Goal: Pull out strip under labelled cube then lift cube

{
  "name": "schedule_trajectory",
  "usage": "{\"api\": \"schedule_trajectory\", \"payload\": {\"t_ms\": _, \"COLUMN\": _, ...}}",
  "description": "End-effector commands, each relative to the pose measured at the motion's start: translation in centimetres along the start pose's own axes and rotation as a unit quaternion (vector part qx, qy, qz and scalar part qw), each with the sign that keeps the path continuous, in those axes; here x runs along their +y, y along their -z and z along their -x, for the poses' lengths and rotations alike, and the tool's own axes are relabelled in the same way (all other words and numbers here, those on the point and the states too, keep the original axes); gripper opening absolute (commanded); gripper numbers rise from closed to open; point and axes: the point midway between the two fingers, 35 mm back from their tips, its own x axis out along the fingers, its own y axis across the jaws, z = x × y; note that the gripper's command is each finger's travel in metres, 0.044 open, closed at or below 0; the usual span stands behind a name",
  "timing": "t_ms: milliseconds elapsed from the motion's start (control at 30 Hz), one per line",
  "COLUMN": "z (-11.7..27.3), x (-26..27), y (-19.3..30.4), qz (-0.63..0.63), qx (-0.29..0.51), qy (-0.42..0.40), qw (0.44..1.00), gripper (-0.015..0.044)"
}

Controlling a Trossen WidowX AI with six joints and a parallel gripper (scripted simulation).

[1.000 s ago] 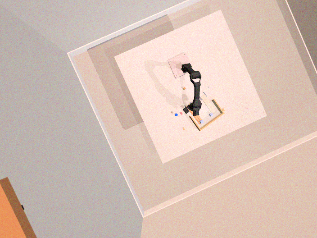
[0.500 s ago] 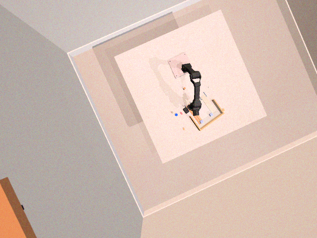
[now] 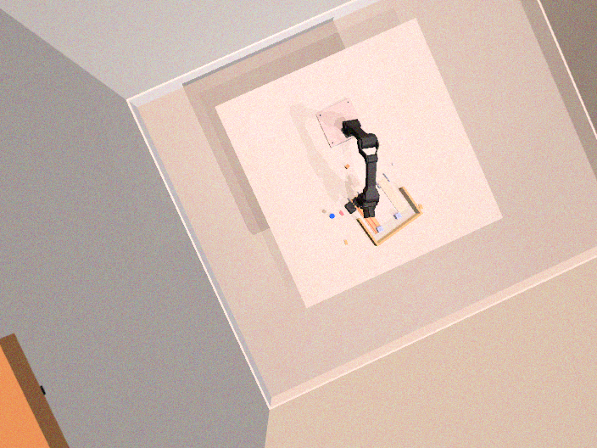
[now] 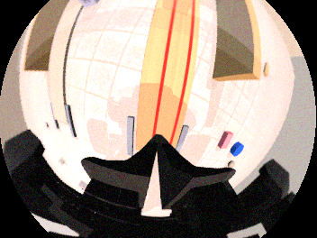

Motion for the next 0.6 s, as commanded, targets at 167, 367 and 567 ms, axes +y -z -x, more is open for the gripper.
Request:
{"api": "schedule_trajectory", "payload": {"t_ms": 167, "z": -0.21, "x": 0.04, "y": -0.05, "qz": 0.001, "qx": -0.001, "qy": -0.002, "qw": 1.0, "gripper": 0.0}}
{"api": "schedule_trajectory", "payload": {"t_ms": 367, "z": -0.27, "x": 0.04, "y": -0.05, "qz": 0.001, "qx": -0.001, "qy": -0.002, "qw": 1.0, "gripper": 0.0}}
{"api": "schedule_trajectory", "payload": {"t_ms": 567, "z": -0.33, "x": 0.03, "y": -0.07, "qz": 0.001, "qx": -0.001, "qy": -0.002, "qw": 1.0, "gripper": 0.0}}
